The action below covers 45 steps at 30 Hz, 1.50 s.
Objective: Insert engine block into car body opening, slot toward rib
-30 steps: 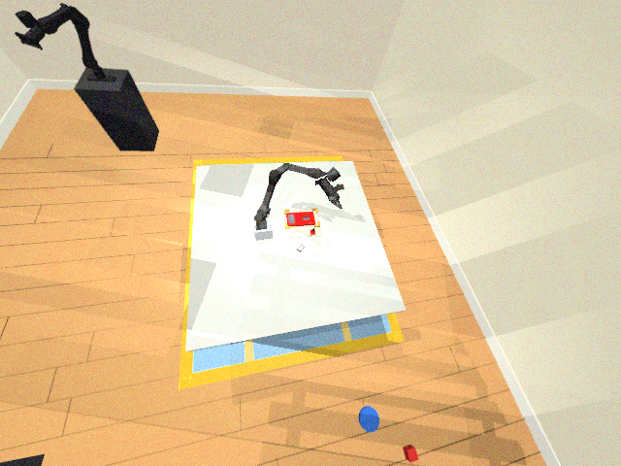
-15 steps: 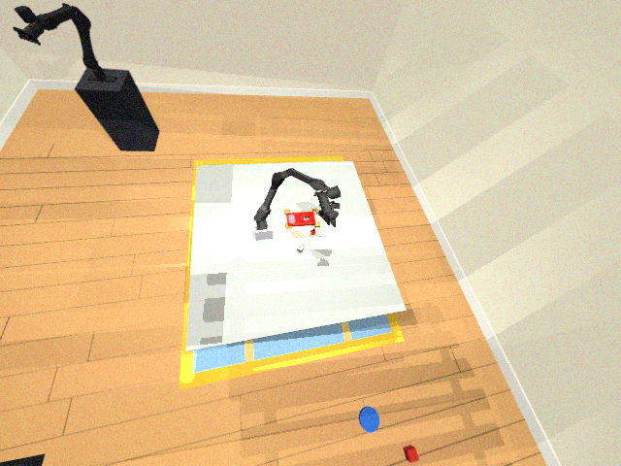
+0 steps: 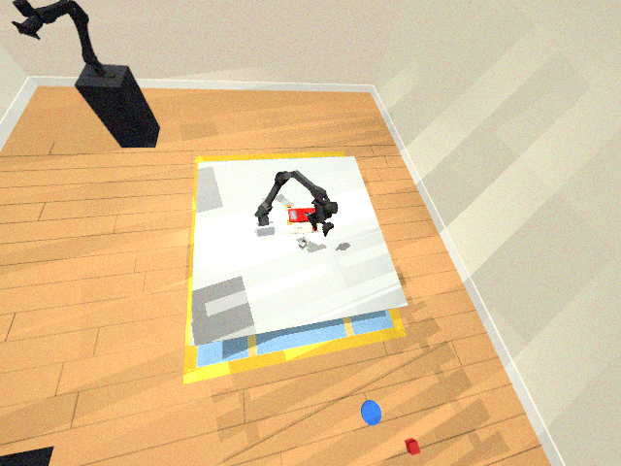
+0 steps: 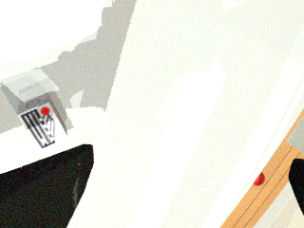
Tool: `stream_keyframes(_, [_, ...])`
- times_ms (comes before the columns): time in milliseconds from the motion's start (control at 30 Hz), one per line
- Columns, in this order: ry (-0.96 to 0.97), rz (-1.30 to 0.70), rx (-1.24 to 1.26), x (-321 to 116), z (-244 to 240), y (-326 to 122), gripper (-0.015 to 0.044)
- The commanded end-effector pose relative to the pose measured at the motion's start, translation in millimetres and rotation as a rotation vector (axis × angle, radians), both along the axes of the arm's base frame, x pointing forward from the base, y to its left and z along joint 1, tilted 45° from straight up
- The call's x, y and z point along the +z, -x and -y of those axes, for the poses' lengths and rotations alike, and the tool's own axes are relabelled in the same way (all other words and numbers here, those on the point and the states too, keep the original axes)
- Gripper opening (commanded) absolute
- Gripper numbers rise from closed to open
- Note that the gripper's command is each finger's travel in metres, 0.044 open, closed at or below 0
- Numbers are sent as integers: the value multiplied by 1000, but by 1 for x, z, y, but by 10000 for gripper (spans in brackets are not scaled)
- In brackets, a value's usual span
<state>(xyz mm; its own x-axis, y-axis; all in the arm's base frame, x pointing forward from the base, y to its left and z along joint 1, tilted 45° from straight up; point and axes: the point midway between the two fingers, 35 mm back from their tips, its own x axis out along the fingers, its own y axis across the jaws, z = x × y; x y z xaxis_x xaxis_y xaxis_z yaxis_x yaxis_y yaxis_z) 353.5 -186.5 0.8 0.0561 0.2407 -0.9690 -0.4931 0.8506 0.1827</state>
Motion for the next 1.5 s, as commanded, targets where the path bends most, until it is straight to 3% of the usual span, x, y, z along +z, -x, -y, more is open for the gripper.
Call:
stream_keyframes(0, [-89, -21, 78, -13, -7, 18, 440])
stream_keyframes(533, [-507, 44, 344, -42, -41, 88, 440])
stream_keyframes(700, [-511, 46, 346, -44, -43, 89, 440])
stream_keyframes(900, [-513, 48, 346, -91, -89, 93, 440])
stream_keyframes(1467, [-515, 48, 346, -106, -109, 98, 440])
